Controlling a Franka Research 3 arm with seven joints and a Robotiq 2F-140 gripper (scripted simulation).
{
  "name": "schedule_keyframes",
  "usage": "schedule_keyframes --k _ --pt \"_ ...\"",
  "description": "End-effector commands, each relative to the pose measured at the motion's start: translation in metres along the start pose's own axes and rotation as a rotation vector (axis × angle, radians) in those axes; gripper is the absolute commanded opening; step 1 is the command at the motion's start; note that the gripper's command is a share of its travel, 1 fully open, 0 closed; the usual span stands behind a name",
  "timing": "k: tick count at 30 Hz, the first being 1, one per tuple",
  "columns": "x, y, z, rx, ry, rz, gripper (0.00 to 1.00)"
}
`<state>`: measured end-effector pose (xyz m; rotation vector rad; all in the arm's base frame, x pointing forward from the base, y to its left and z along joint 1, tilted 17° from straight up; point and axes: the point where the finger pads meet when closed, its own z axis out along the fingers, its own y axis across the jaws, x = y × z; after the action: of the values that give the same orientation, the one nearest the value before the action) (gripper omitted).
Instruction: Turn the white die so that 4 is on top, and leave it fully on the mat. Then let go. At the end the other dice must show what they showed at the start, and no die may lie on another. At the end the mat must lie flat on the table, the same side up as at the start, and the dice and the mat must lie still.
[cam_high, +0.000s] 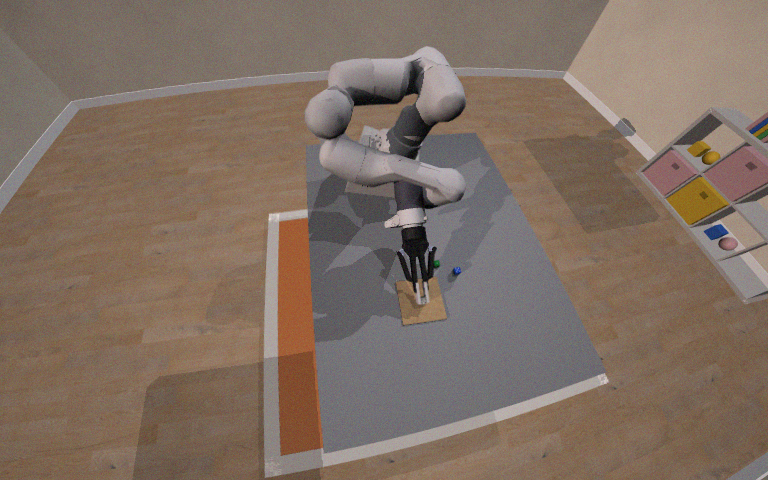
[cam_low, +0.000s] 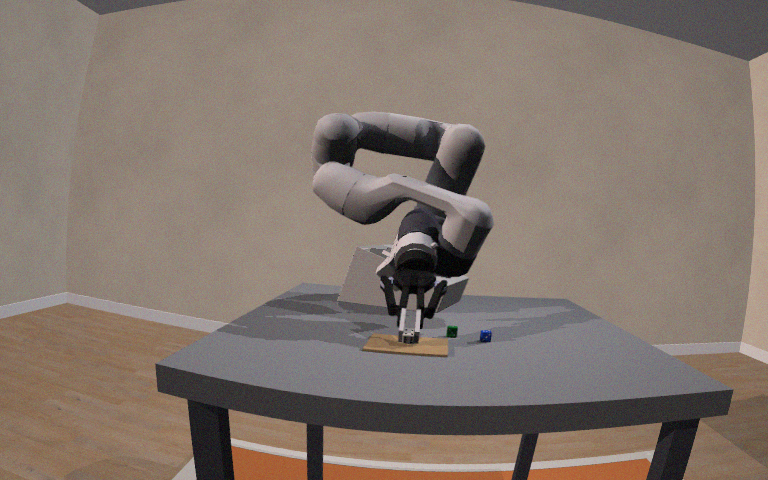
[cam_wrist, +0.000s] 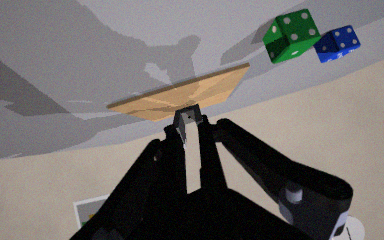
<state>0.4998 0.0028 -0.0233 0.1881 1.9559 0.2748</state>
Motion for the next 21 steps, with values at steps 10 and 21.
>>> schedule_keyframes --k 10,21 --pt "0.0006 0.0004 0.0 0.001 -0.001 0.007 0.17" --pt "0.0006 0.0004 0.0 0.001 -0.001 0.007 0.21"
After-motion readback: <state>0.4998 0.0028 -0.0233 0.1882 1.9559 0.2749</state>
